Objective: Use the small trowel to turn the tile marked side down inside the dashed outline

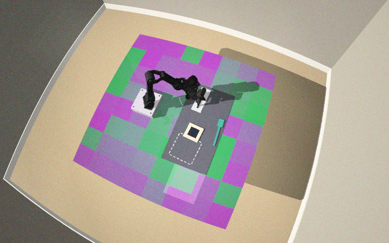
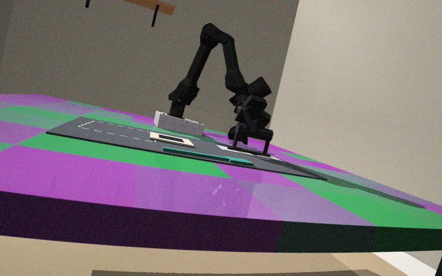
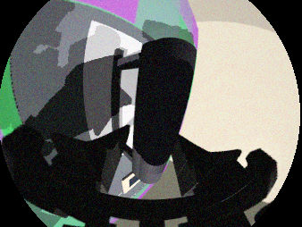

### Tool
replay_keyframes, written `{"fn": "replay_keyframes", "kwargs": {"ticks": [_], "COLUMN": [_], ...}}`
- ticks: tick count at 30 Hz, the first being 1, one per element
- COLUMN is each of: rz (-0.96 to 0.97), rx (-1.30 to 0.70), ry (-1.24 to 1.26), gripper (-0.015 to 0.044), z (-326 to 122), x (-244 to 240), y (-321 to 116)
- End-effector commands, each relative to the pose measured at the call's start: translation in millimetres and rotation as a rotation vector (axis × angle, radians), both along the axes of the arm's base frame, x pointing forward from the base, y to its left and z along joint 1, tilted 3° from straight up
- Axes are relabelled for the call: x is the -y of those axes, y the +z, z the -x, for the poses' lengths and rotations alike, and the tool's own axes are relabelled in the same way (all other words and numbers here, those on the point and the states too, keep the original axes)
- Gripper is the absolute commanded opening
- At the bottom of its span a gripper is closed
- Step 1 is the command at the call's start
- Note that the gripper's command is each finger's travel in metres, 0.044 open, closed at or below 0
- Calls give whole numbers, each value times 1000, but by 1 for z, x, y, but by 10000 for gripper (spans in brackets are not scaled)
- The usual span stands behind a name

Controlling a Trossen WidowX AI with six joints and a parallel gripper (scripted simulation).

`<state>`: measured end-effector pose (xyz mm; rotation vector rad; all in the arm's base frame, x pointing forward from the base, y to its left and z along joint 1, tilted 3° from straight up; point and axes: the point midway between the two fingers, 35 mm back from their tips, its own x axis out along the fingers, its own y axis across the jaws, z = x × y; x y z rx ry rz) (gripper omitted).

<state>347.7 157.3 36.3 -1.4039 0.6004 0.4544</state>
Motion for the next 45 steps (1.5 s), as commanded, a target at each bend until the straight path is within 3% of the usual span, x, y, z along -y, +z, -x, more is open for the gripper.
{"fn": "replay_keyframes", "kwargs": {"ticks": [1,2,23,38,45], "rz": [-3,-3,-3,-1,-1], "rx": [3,3,3,3,3], "ry": [4,4,4,1,1], "gripper": [169,142,2,0,0], "z": [-2,-2,-2,-1,-1], "x": [-1,-1,-1,3,4], "y": [0,0,0,58,60]}}
